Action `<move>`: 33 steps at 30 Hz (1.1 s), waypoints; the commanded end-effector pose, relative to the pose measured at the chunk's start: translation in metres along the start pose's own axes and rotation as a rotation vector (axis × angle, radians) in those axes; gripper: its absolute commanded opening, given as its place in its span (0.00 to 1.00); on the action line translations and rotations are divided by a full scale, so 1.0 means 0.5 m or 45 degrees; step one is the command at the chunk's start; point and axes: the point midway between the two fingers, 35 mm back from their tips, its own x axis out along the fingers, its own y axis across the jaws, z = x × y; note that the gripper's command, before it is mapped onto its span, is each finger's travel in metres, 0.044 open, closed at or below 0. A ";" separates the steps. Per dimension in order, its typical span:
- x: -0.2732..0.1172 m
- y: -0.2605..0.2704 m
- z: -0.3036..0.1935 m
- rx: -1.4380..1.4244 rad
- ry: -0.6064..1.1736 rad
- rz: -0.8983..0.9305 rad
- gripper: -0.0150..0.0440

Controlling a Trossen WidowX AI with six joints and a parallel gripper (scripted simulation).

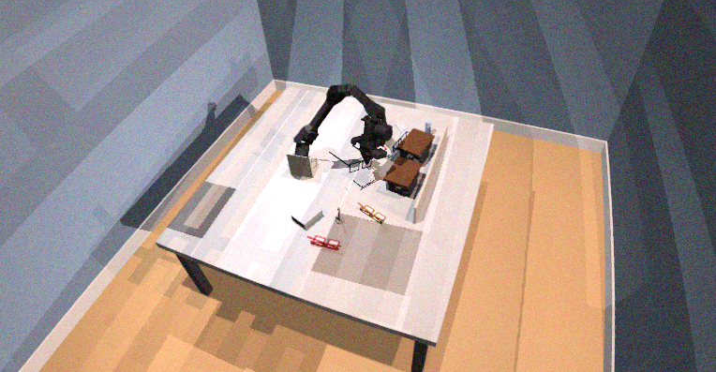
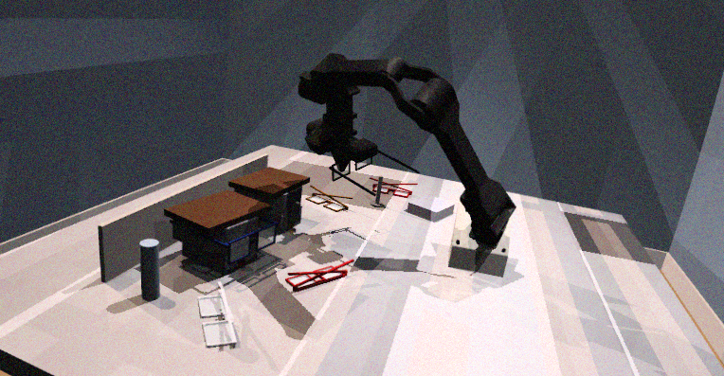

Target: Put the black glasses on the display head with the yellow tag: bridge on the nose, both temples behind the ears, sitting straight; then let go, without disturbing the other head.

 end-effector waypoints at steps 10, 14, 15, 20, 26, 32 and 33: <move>-0.036 0.054 0.068 0.442 0.072 -0.098 0.25; -0.047 0.070 0.087 0.573 0.079 -0.133 0.25; -0.049 0.075 0.091 0.606 0.080 -0.143 0.25; -0.061 0.097 0.113 0.769 0.079 -0.190 0.25; -0.075 0.124 0.138 0.964 0.065 -0.248 0.25; -0.089 0.153 0.161 1.160 0.037 -0.305 0.25; -0.091 0.158 0.164 1.192 0.030 -0.314 0.25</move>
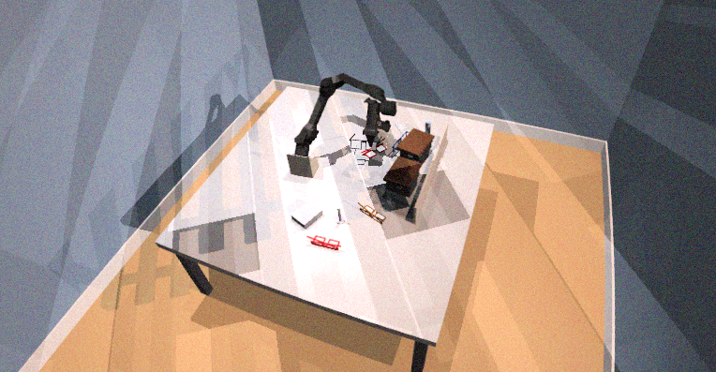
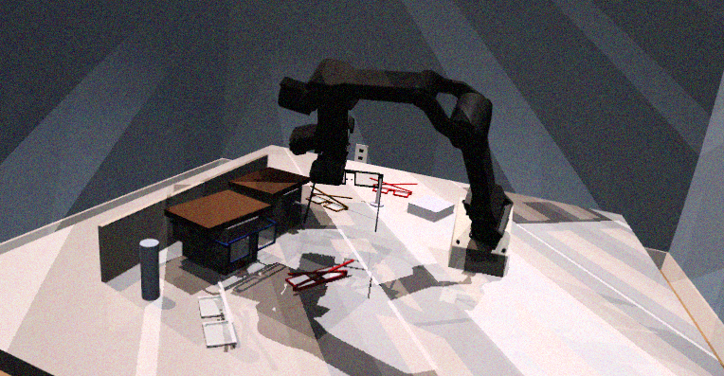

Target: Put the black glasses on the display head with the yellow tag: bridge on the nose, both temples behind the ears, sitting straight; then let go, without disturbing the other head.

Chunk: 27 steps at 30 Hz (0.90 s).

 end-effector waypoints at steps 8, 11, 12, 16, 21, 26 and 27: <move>-0.040 0.062 -0.019 0.384 -0.067 -0.070 0.25; -0.050 0.077 -0.024 0.484 -0.091 -0.080 0.25; -0.053 0.082 -0.026 0.517 -0.099 -0.083 0.25; -0.066 0.101 -0.034 0.651 -0.134 -0.091 0.25; -0.082 0.125 -0.046 0.819 -0.182 -0.093 0.25; -0.098 0.147 -0.059 0.987 -0.231 -0.085 0.25; -0.101 0.152 -0.061 1.021 -0.242 -0.083 0.25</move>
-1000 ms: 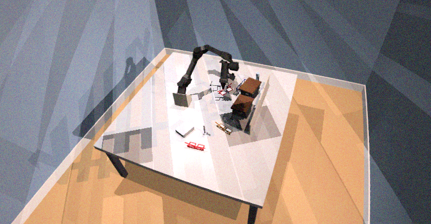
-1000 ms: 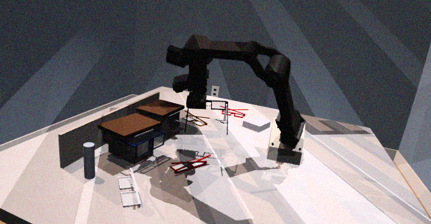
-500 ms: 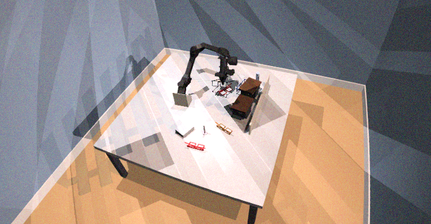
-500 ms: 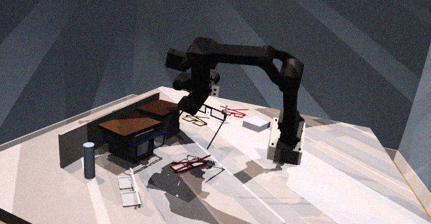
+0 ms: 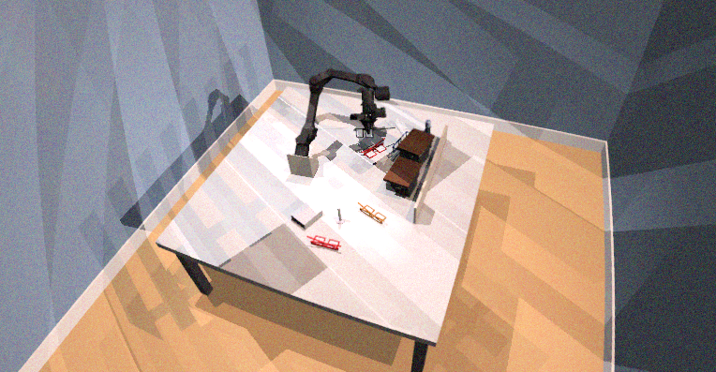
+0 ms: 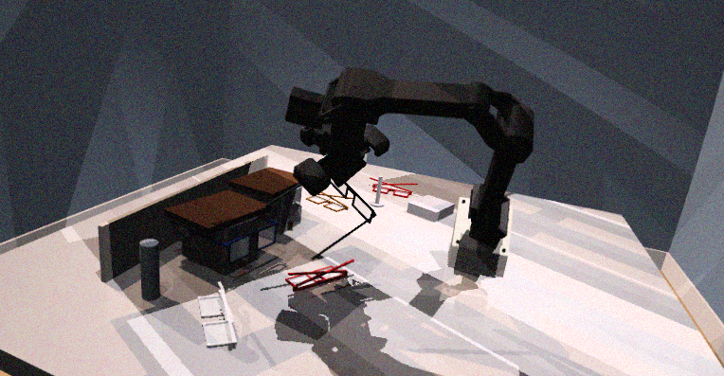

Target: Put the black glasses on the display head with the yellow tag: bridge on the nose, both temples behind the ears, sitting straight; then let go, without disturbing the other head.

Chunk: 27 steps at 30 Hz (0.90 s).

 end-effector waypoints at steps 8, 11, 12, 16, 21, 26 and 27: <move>-0.044 0.013 -0.052 0.395 -0.090 0.038 0.25; -0.056 0.016 -0.065 0.499 -0.109 0.058 0.25; -0.059 0.017 -0.069 0.534 -0.115 0.065 0.25; -0.074 0.019 -0.086 0.672 -0.137 0.096 0.25; -0.091 0.020 -0.108 0.846 -0.158 0.141 0.25; -0.108 0.020 -0.129 1.021 -0.171 0.193 0.25; -0.112 0.020 -0.133 1.056 -0.173 0.204 0.25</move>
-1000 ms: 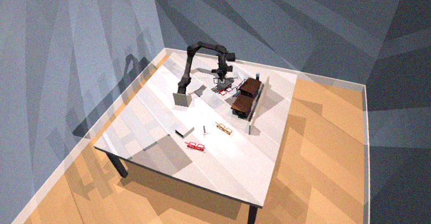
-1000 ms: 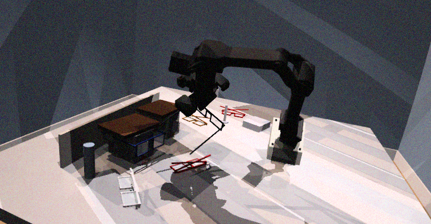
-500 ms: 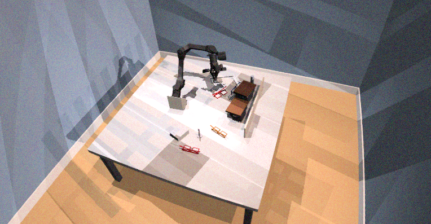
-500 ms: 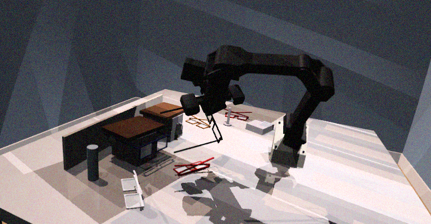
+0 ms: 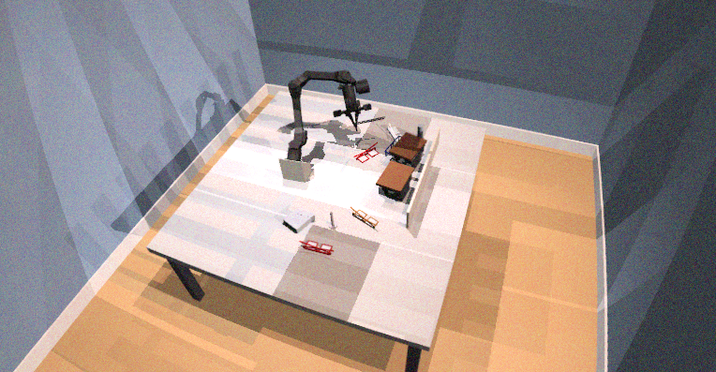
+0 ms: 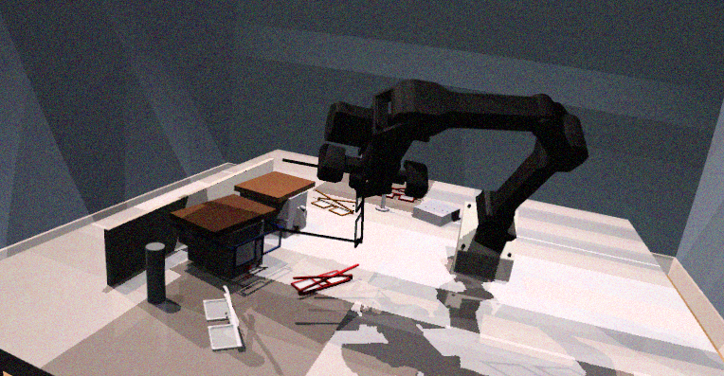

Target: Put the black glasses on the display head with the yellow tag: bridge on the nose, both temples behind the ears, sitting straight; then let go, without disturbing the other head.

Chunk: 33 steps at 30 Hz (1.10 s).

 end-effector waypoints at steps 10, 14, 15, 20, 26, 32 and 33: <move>-0.053 -0.036 -0.032 0.484 0.007 0.122 0.25; -0.068 -0.047 -0.040 0.629 0.025 0.158 0.25; -0.072 -0.050 -0.042 0.665 0.030 0.167 0.25; -0.089 -0.065 -0.050 0.848 0.063 0.209 0.25; -0.110 -0.083 -0.058 1.068 0.115 0.254 0.25; -0.129 -0.101 -0.064 1.289 0.180 0.290 0.25; -0.132 -0.104 -0.065 1.326 0.192 0.295 0.25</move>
